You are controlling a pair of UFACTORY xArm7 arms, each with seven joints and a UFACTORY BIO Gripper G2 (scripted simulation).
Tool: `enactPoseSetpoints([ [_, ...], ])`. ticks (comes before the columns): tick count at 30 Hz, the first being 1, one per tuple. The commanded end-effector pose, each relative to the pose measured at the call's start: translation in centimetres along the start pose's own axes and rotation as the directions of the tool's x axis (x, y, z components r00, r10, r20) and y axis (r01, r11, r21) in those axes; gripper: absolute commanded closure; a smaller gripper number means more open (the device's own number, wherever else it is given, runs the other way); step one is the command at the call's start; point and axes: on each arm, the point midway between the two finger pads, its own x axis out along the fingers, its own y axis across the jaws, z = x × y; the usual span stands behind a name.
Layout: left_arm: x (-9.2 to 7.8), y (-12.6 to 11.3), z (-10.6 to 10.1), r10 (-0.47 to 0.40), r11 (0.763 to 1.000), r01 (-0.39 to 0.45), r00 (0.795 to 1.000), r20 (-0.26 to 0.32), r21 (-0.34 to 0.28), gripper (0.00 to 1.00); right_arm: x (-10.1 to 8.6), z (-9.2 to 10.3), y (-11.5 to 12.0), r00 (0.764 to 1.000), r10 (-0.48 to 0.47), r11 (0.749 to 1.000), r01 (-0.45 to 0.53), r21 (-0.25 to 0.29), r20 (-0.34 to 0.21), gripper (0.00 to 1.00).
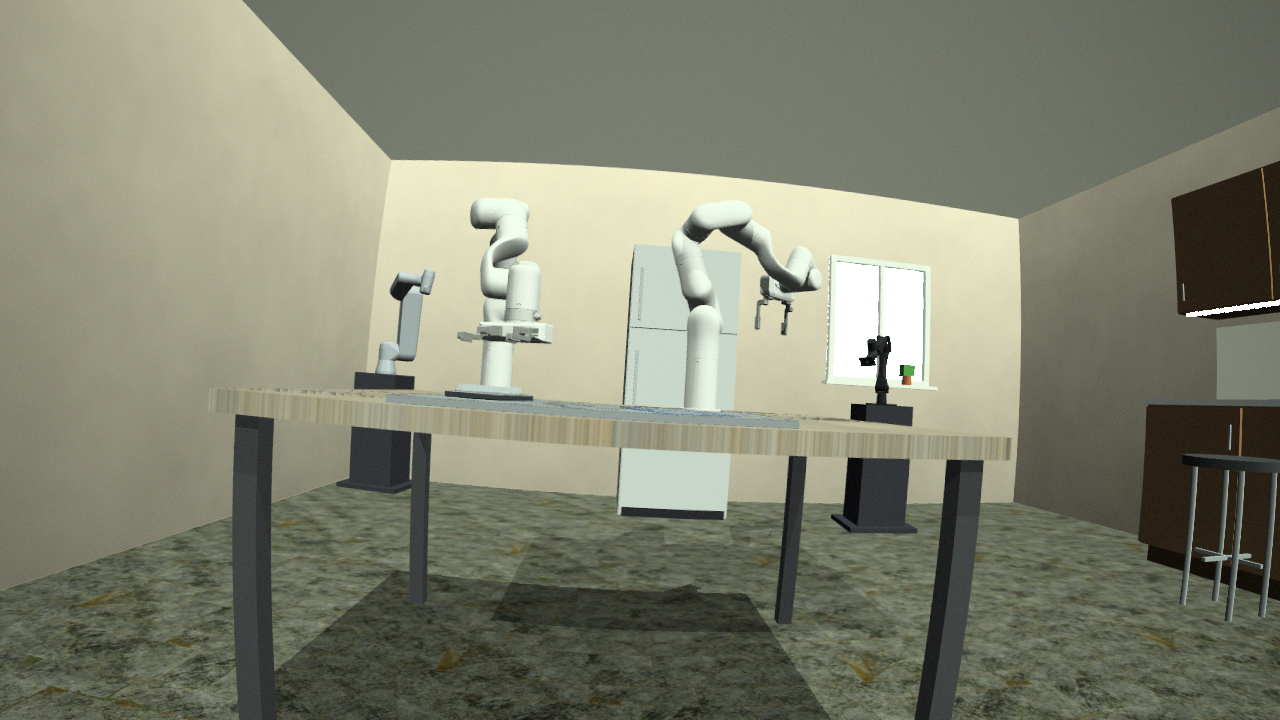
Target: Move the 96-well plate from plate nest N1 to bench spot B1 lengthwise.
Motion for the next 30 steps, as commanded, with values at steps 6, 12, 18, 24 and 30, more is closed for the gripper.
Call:
enactPoseSetpoints([
  [6,-0.1,0.1,0.0,0.003,1.0,-0.003,1.0,0.001,0.0,0.0,0.4,-1.4,1.7,1.0,-0.002,1.0,0.002,-0.001,0.007,0.63],
  [12,-0.1,0.1,0.0,0.003,1.0,-0.003,1.0,0.001,0.0,0.0,0.4,-1.4,1.7,1.0,-0.002,1.0,0.002,-0.001,0.007,0.63],
  [18,-0.1,0.1,0.0,0.003,1.0,-0.003,1.0,0.001,0.0,0.0,0.4,-1.8,1.7,1.0,-0.002,1.0,0.002,-0.001,0.007,0.63],
  [24,-0.1,0.1,0.0,0.003,1.0,-0.003,1.0,0.001,0.0,0.0,0.4,-2.4,1.7,1.0,-0.002,1.0,0.002,-0.001,0.007,0.63],
  [30,-0.1,0.1,0.0,0.003,1.0,-0.003,1.0,0.001,0.0,0.0,0.4,-3.4,1.7,1.0,-0.002,1.0,0.002,-0.001,0.007,0.63],
])
